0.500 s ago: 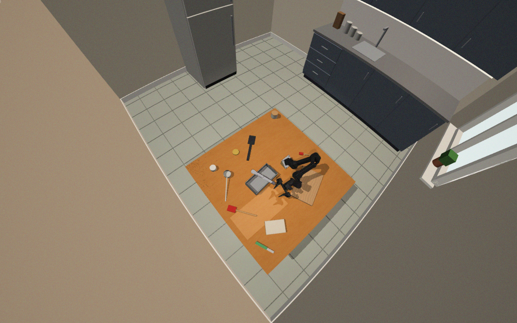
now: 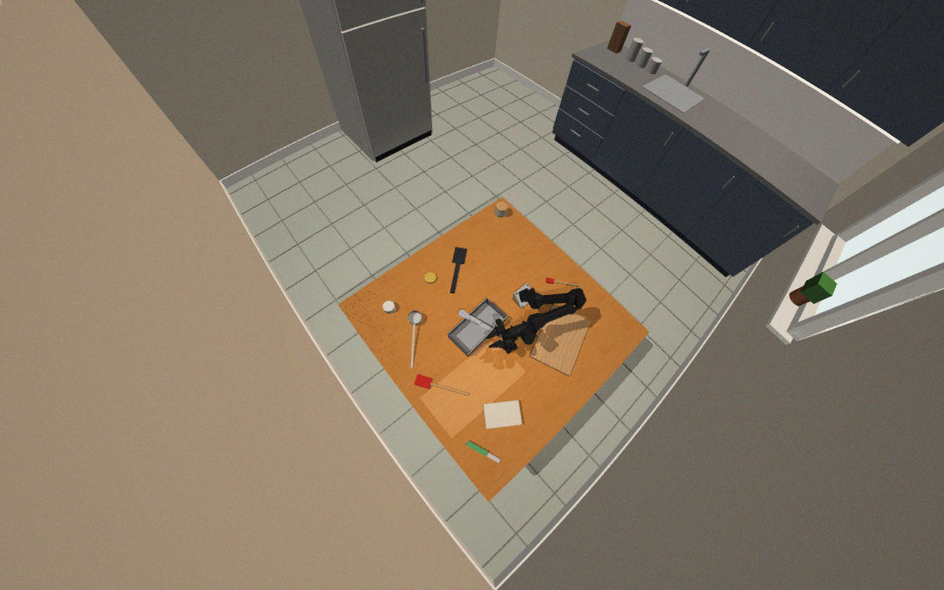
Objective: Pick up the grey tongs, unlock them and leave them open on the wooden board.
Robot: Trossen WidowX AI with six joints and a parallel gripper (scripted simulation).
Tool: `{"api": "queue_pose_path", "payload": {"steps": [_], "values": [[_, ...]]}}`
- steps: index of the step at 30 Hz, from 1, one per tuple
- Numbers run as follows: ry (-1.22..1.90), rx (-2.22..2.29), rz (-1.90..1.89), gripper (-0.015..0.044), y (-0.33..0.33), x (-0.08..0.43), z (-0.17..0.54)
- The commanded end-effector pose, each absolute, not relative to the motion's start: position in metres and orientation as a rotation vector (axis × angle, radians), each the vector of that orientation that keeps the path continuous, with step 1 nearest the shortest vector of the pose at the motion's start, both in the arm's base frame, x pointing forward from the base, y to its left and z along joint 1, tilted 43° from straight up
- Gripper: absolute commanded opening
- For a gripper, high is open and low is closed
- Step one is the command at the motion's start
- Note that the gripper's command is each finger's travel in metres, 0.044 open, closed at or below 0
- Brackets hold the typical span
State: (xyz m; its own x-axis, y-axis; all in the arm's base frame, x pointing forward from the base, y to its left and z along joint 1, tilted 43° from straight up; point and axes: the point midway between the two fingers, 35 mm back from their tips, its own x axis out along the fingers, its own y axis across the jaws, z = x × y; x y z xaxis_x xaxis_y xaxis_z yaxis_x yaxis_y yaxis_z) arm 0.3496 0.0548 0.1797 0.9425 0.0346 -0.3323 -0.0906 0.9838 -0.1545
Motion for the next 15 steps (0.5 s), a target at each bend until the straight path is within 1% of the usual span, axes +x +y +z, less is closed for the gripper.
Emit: {"api": "queue_pose_path", "payload": {"steps": [1,5,8,13,15], "values": [[0.463,-0.352,0.123,0.026,0.035,0.354,0.155],[0.582,-0.57,0.271,0.026,0.02,0.357,0.13],[0.661,-0.72,0.429,0.026,0.006,0.35,0.104],[0.681,-0.908,0.767,0.026,-0.009,0.329,0.072],[0.679,-0.901,0.85,0.026,-0.019,0.32,0.062]]}}
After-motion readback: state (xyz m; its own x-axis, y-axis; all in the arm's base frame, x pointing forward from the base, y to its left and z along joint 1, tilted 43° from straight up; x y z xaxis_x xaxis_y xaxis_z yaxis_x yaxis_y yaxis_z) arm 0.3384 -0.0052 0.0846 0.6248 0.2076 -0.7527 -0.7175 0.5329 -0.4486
